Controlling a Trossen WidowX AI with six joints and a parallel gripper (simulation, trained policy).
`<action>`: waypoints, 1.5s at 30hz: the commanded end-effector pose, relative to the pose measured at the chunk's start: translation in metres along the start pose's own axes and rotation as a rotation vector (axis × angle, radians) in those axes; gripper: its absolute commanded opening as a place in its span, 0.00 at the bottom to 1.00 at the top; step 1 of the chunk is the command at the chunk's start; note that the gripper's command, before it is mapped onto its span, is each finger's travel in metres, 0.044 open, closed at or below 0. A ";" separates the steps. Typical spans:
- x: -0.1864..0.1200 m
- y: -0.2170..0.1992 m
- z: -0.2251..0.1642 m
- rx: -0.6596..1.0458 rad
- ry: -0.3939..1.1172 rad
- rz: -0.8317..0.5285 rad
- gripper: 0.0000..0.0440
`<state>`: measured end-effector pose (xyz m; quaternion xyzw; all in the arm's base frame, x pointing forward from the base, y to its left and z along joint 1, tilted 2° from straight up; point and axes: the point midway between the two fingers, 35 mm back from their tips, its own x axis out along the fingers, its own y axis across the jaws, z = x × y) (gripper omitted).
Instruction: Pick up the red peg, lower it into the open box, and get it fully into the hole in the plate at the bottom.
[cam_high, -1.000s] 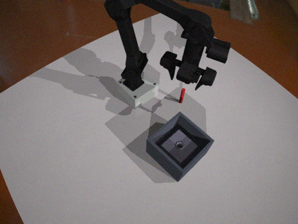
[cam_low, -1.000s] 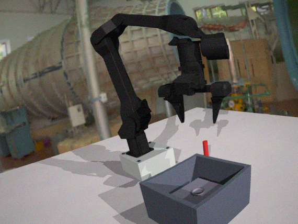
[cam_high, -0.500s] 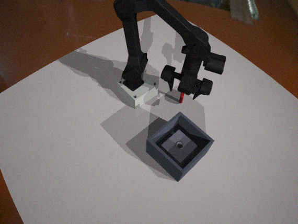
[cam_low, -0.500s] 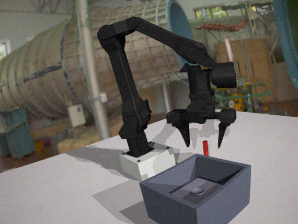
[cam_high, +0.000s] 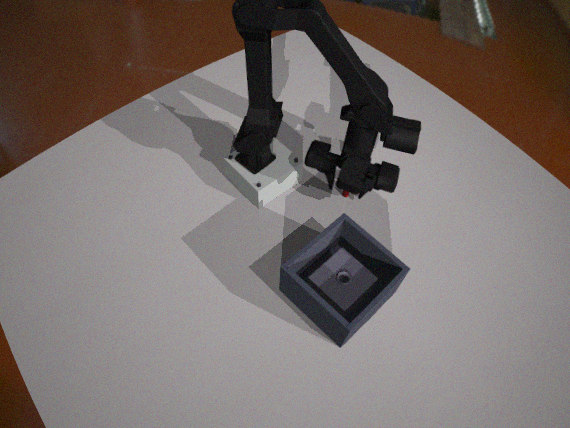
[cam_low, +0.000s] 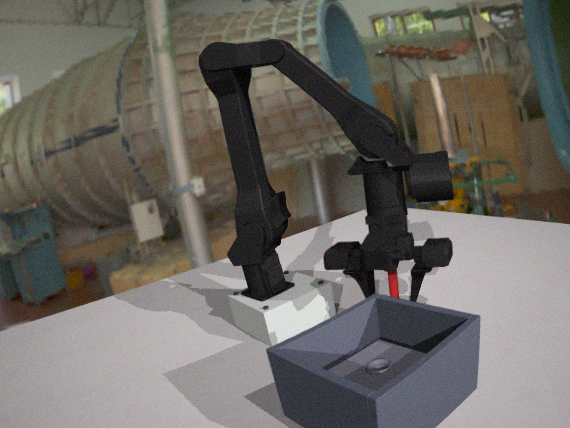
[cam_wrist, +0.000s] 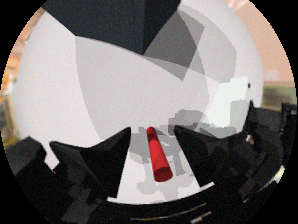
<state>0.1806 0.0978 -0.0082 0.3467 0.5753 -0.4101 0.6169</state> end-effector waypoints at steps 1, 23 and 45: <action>0.006 -0.004 -0.003 -0.003 0.024 -0.020 0.45; -0.027 0.002 0.024 -0.113 -0.043 0.038 0.00; -0.093 0.023 0.083 -0.212 -0.196 0.116 0.00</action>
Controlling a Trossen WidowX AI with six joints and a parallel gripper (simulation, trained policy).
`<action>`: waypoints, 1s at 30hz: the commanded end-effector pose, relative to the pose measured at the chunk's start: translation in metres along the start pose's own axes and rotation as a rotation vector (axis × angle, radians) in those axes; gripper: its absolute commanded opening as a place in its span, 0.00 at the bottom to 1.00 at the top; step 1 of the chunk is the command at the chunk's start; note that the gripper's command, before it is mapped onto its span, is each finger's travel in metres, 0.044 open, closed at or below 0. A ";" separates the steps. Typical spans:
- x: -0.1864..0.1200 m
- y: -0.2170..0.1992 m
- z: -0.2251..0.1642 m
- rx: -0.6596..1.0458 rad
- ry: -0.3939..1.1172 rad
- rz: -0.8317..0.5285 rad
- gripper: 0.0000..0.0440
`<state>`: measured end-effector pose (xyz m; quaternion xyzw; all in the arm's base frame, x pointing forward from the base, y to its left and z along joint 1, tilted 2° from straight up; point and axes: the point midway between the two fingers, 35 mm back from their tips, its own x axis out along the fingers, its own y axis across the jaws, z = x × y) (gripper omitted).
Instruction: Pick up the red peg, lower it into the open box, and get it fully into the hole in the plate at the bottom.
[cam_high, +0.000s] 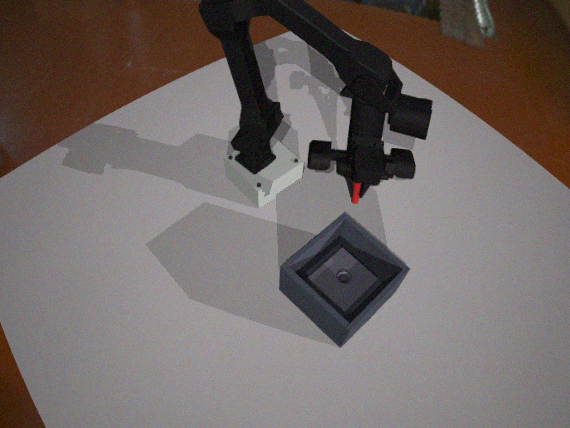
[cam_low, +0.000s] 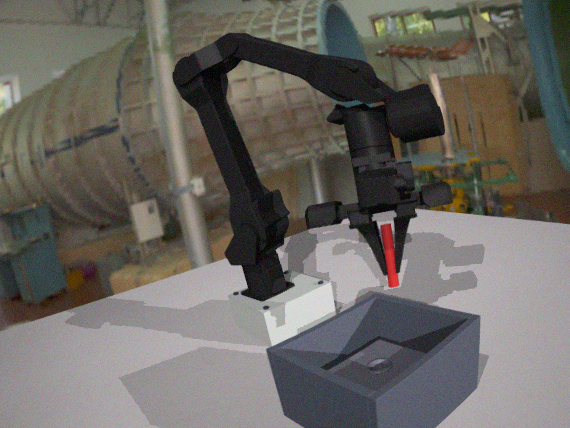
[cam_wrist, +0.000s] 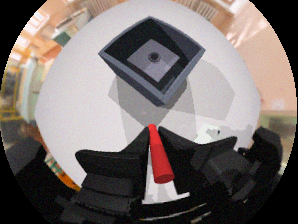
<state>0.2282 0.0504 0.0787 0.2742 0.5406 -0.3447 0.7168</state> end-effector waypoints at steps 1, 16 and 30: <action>-0.011 0.003 0.018 -0.007 -0.029 0.012 0.00; -0.011 0.001 0.076 0.037 -0.050 0.006 0.00; 0.012 -0.006 0.124 0.120 -0.050 0.009 0.00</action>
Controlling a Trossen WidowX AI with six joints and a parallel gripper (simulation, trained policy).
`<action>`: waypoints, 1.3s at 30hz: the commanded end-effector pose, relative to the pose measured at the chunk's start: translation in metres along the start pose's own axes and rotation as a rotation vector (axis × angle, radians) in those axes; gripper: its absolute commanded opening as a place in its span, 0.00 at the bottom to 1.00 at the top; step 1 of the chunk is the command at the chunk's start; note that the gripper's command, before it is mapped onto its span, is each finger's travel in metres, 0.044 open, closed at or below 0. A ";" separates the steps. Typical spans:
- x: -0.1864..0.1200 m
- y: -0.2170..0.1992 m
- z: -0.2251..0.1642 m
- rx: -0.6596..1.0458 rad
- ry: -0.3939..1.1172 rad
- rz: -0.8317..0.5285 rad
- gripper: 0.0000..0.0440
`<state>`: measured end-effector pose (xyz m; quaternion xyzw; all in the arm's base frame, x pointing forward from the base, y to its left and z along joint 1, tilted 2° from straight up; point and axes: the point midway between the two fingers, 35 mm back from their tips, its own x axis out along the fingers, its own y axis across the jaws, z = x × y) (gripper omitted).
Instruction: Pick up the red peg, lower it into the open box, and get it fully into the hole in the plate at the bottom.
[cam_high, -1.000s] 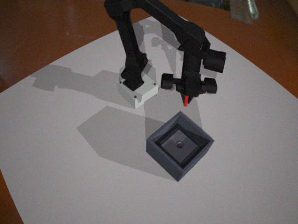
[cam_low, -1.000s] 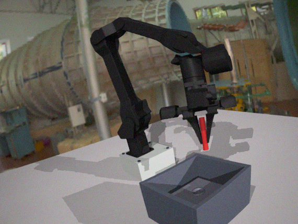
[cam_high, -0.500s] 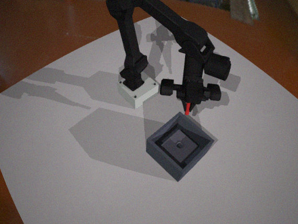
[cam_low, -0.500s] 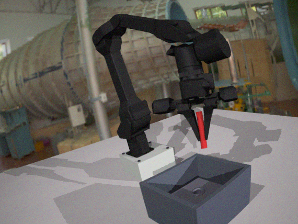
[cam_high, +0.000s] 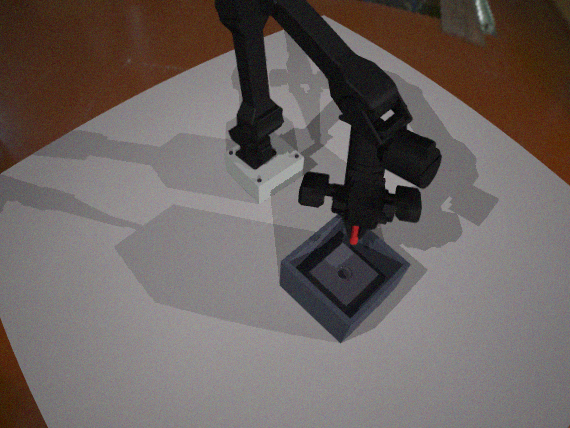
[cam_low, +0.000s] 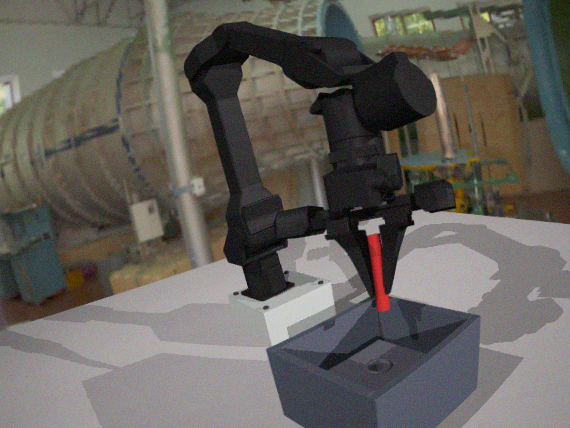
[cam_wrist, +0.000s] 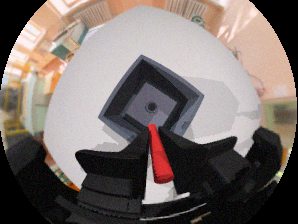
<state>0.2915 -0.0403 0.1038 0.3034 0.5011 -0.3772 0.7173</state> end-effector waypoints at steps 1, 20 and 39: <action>0.010 0.000 0.013 0.021 0.007 0.001 0.00; 0.060 -0.006 0.026 0.039 0.085 -0.037 0.09; 0.076 0.007 0.061 -0.045 0.076 -0.059 0.89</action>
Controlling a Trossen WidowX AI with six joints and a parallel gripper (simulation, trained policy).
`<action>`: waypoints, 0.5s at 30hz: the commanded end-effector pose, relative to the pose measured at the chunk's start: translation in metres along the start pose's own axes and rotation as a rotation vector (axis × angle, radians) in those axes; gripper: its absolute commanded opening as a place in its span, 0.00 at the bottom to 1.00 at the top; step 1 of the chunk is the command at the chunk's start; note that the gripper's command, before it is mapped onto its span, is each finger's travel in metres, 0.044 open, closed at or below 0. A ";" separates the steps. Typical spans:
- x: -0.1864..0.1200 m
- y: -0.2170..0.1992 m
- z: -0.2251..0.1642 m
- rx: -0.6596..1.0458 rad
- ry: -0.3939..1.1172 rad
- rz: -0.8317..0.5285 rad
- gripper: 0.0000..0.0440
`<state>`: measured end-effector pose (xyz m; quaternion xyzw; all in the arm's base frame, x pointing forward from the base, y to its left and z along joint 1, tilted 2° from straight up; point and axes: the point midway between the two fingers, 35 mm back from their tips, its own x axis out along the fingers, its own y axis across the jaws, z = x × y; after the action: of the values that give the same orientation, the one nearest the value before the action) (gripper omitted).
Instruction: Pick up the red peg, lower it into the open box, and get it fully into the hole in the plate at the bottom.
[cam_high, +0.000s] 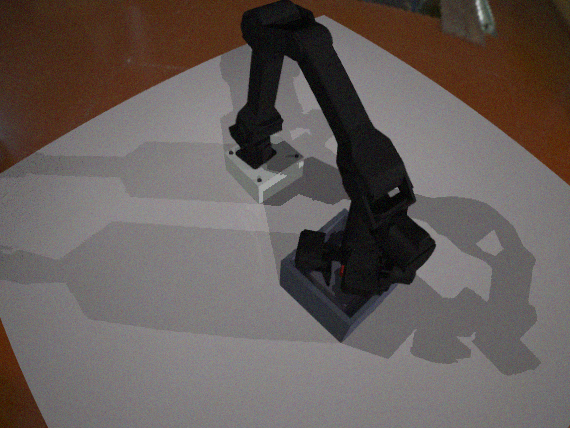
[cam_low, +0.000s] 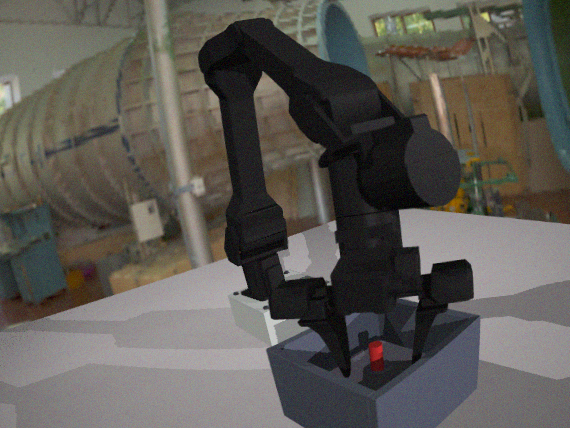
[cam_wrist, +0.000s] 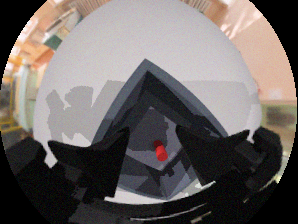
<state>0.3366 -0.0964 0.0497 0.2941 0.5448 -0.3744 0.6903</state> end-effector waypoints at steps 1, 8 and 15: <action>0.001 0.003 0.013 -0.014 -0.013 -0.007 0.93; -0.004 0.009 0.038 -0.009 -0.068 0.016 1.00; -0.010 0.011 0.062 0.007 -0.127 0.030 1.00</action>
<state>0.3385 -0.1074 0.0562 0.2645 0.5720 -0.3612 0.6874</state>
